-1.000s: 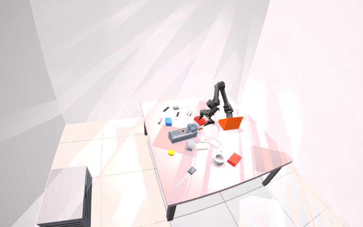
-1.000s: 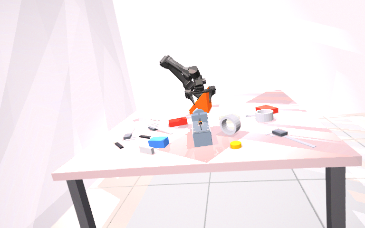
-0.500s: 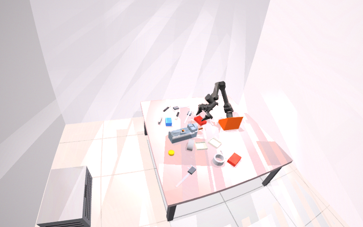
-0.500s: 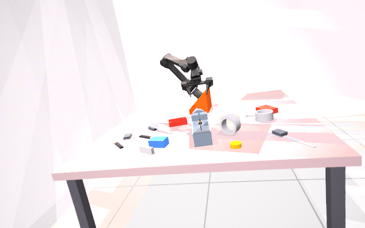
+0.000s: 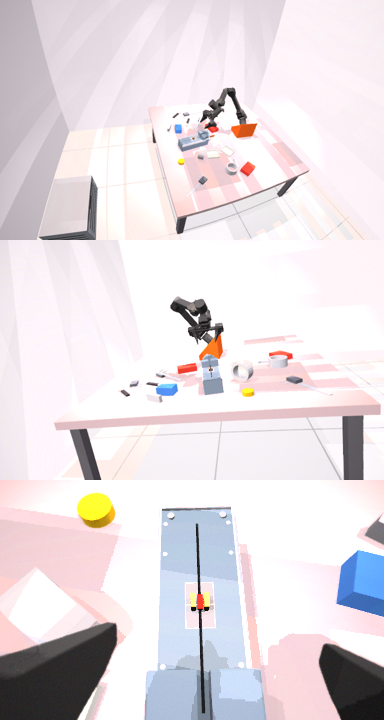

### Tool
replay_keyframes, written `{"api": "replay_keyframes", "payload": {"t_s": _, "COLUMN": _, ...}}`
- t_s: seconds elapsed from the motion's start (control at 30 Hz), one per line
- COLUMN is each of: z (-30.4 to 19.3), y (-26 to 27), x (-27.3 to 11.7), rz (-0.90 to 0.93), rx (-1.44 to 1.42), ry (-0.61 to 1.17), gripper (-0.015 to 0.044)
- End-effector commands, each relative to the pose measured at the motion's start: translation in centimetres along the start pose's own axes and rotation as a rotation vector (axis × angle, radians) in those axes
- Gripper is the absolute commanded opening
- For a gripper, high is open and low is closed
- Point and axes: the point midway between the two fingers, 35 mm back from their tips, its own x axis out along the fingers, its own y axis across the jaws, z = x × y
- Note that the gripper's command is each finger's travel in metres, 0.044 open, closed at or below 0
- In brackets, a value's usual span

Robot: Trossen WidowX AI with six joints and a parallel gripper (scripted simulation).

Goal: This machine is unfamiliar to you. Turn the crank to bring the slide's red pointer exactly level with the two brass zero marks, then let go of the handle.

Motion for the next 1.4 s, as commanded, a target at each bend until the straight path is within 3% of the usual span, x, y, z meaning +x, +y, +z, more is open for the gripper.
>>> {"api": "replay_keyframes", "payload": {"t_s": 0.0, "z": 0.8, "y": -0.1, "x": 1.4, "rz": -0.021, "rx": 0.01, "ry": 0.018, "gripper": 0.044}}
{"api": "replay_keyframes", "payload": {"t_s": 0.2, "z": 1.2, "y": -0.2, "x": 2.7, "rz": -0.034, "rx": 0.019, "ry": 0.026, "gripper": 0.044}}
{"api": "replay_keyframes", "payload": {"t_s": 0.47, "z": -2.6, "y": -0.3, "x": 6.9, "rz": -0.036, "rx": 0.018, "ry": 0.025, "gripper": 0.044}}
{"api": "replay_keyframes", "payload": {"t_s": 1.13, "z": -2.5, "y": -0.3, "x": 6.8, "rz": -0.036, "rx": 0.018, "ry": 0.025, "gripper": 0.044}}
{"api": "replay_keyframes", "payload": {"t_s": 1.37, "z": 1.1, "y": -0.3, "x": 2.8, "rz": -0.037, "rx": 0.023, "ry": 0.025, "gripper": 0.044}}
